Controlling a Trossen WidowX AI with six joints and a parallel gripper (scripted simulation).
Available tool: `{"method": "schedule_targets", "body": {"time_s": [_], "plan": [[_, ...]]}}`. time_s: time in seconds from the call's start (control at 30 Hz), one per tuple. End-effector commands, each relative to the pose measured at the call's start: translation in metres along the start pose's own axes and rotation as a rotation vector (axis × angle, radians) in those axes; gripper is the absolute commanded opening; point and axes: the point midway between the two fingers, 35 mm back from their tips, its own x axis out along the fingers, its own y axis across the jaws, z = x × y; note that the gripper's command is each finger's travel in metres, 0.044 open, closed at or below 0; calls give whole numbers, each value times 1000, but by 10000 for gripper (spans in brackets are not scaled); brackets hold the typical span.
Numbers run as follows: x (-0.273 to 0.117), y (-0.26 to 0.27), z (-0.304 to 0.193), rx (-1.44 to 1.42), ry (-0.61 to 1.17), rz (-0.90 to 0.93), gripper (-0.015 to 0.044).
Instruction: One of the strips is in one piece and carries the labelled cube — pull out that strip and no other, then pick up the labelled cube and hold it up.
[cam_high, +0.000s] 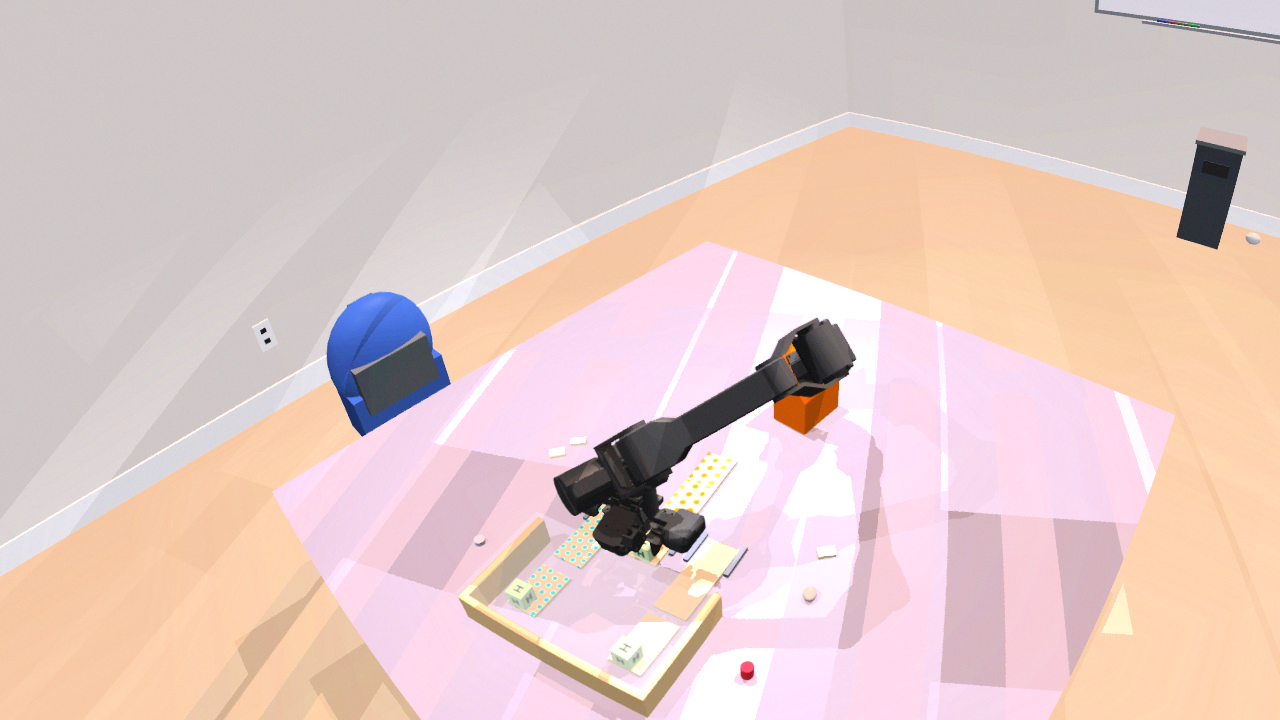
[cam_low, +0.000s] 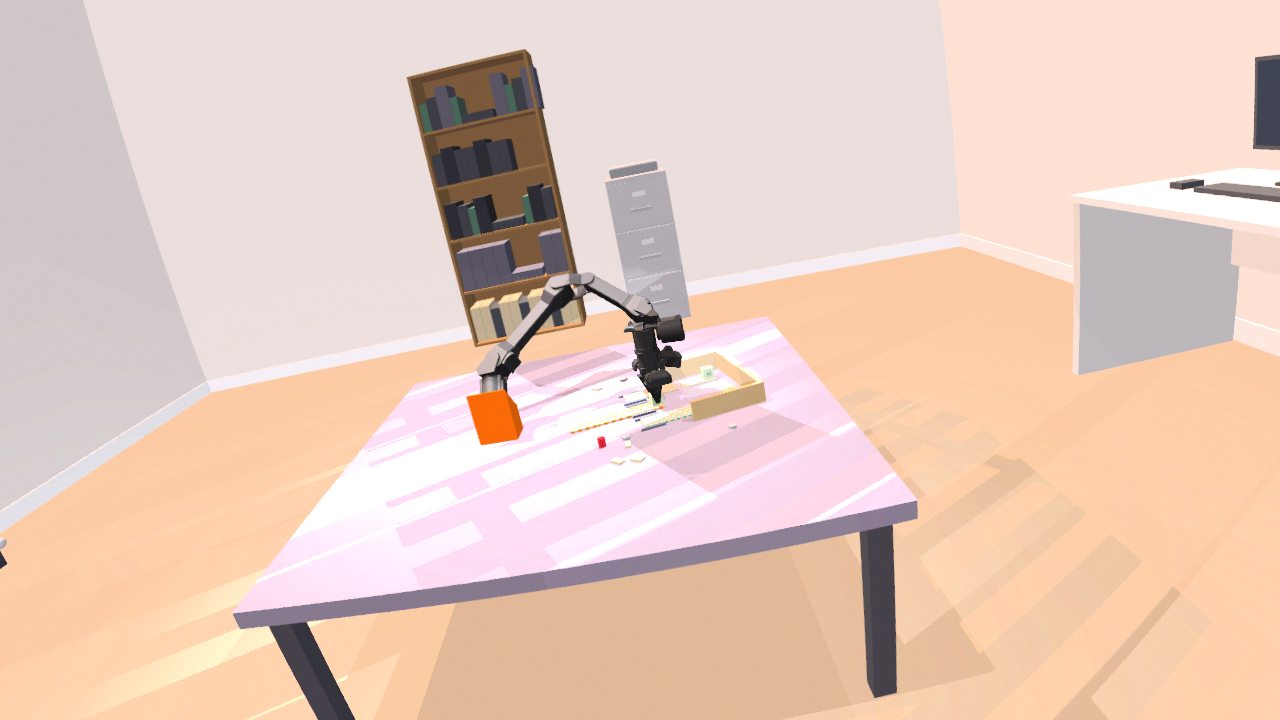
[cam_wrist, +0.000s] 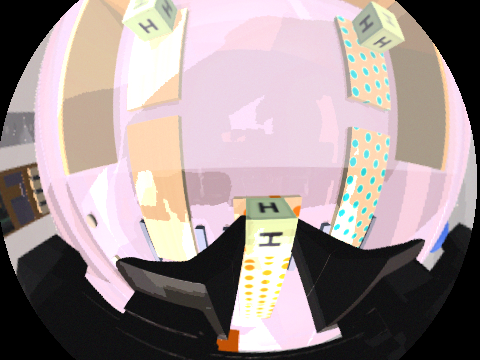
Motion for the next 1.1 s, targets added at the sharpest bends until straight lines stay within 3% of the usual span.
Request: {"method": "schedule_targets", "body": {"time_s": [0.0, 0.47, 1.07], "plan": [[-2, 0, -2, 0, 1, 0, 0], [-41, 9, -57, 6, 1, 4, 0], [-43, 17, -103, 8, 2, 4, 0]]}}
